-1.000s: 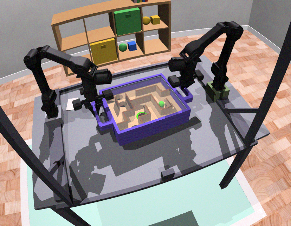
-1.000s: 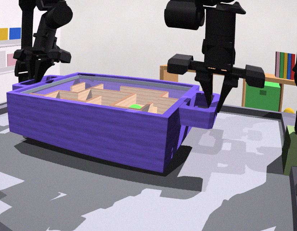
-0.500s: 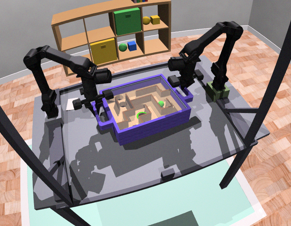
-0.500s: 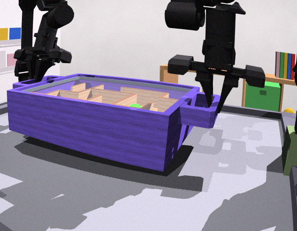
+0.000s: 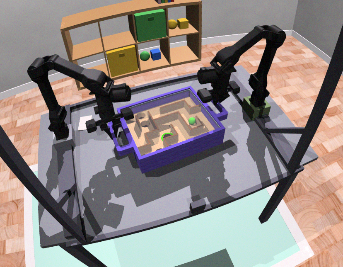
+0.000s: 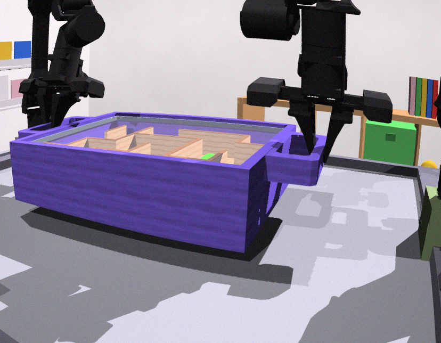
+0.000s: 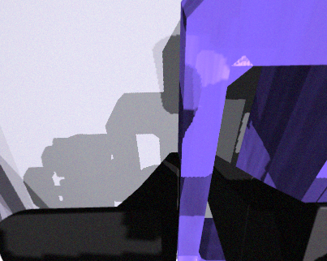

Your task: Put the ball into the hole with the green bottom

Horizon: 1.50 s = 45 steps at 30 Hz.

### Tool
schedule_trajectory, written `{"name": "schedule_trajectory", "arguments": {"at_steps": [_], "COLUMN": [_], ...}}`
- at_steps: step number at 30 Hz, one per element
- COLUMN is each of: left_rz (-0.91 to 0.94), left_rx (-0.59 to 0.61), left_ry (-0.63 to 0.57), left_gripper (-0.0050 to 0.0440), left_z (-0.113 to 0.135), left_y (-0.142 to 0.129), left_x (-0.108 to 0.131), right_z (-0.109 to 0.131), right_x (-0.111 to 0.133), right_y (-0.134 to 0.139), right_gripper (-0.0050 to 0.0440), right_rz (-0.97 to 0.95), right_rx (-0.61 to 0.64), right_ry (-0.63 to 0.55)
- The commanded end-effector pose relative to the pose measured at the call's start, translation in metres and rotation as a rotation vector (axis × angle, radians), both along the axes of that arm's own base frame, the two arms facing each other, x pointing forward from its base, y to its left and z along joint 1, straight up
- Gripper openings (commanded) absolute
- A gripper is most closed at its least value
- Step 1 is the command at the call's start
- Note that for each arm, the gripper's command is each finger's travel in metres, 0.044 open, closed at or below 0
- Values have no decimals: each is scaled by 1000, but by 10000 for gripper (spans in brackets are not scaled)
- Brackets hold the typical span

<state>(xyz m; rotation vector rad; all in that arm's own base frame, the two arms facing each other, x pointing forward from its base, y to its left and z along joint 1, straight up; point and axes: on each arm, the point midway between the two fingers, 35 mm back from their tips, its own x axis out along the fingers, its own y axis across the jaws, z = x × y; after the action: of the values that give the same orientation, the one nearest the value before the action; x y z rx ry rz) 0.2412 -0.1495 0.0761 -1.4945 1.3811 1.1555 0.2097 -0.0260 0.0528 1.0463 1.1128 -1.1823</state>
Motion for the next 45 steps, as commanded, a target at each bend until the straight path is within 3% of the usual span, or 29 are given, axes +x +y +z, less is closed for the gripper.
{"name": "schedule_trajectory", "arguments": {"at_steps": [1, 13, 16, 18, 21, 22, 23, 30, 32, 34, 39, 40, 41, 45], "left_rz": [-9, -16, -5, -16, -14, -7, -14, -7, -6, -9, -9, -6, -9, -7], "left_rx": [-56, -68, -46, -52, -62, -59, -47, -51, -47, -48, -64, -56, -63, -63], "left_ry": [-24, -20, -40, 6, -20, -25, 12, -17, -33, 11, -18, -25, -9, -16], "left_gripper": [-50, -50, -50, -50, -50, -50, -50, -50, -50, -50, -50, -50, -50, -50], "left_z": [29, 28, 15, 26, 28, 18, 28, 28, 16, 27, 29, 18, 32, 29], "left_y": [-6, -7, -5, -7, -7, -5, -7, -7, -6, -6, -4, -5, -5, -6], "left_x": [4, 3, -3, 4, 3, -2, 4, 3, -3, 5, 4, -2, 6, 3], "right_z": [1, 8, 14, -1, 3, 13, -2, 8, 13, -3, 6, 12, -3, 7], "right_x": [1, 7, 9, 1, 3, 9, 0, 7, 9, 0, 7, 8, 0, 7], "right_y": [-2, -3, -2, -3, -3, -2, -2, -2, -2, -3, -2, -3, -2, -3], "right_gripper": [-50, -50, -50, -50, -50, -50, -50, -50, -50, -50, -50, -50, -50, -50], "right_rz": [2, 2, -2, -3, 1, 1, -3, -3, -3, 0, 2, 1, 1, 2], "right_rx": [3, 16, -1, -1, 1, 11, -5, -10, -8, -7, 13, 6, 8, 1], "right_ry": [-55, -77, -31, -67, -62, -59, -72, -77, -33, -70, -76, -53, -69, -76]}}
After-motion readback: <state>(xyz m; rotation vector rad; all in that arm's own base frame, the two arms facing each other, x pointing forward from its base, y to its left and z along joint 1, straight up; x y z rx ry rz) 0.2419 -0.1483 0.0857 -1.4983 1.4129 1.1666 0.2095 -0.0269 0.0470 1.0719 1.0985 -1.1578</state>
